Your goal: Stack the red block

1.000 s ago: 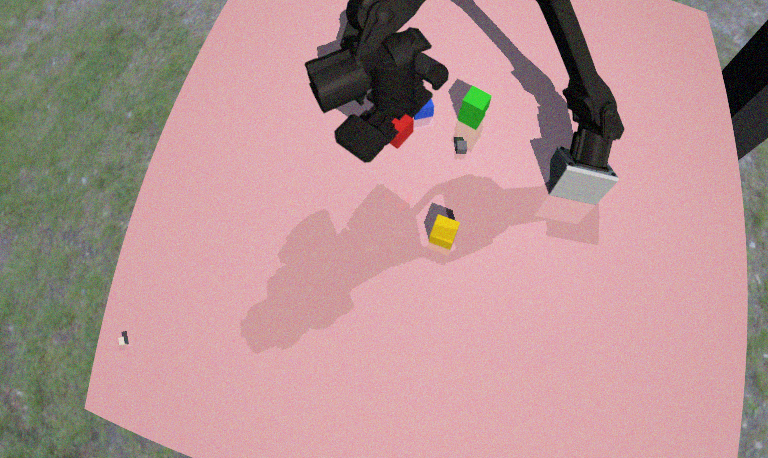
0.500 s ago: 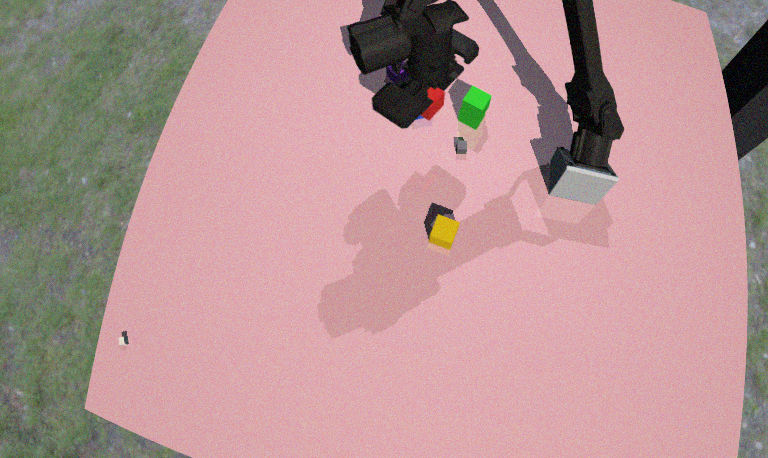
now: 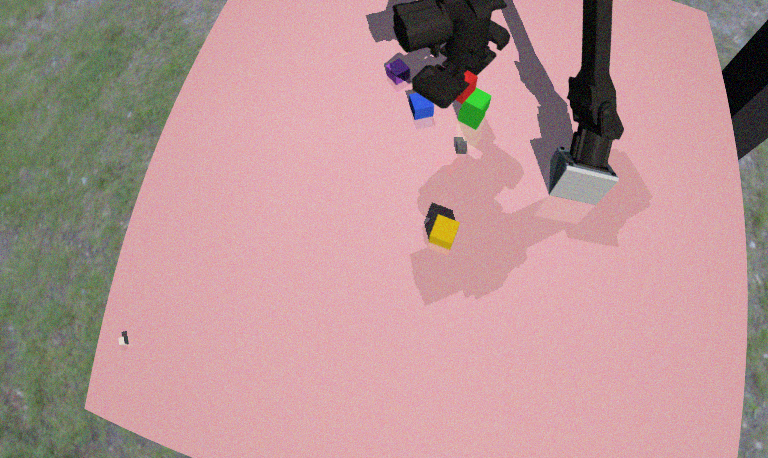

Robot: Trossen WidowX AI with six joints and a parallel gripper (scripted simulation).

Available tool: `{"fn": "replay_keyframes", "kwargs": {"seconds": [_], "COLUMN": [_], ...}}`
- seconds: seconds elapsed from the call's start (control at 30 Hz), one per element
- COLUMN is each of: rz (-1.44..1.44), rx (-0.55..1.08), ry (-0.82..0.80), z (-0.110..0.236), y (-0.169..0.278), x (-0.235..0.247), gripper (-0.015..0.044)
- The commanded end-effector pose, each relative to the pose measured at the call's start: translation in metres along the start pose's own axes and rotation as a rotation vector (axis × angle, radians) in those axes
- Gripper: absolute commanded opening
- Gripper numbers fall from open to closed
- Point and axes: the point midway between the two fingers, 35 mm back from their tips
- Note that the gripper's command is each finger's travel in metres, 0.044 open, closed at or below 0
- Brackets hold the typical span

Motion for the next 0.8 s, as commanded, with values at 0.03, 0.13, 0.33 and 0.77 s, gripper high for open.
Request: {"fn": "replay_keyframes", "kwargs": {"seconds": [0.03,0.13,0.33,0.77], "rz": [0.009,0.009,0.009,0.008], "rx": [-0.001,-0.001,-0.001,-0.002], "ry": [0.006,0.006,0.007,0.008], "z": [-0.004,-0.007,-0.012,-0.046], "y": [0.015,0.023,0.027,0.027], "x": [-0.019,-0.029,-0.033,-0.034], "gripper": [0.0000,0.0000,0.0000,0.0000]}}
Point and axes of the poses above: the point midway between the two fingers, 35 mm back from their tips, its own z axis back along the fingers, its own x axis across the jaws, y = z × x, and after that the axes turned 13 degrees about z, right-handed
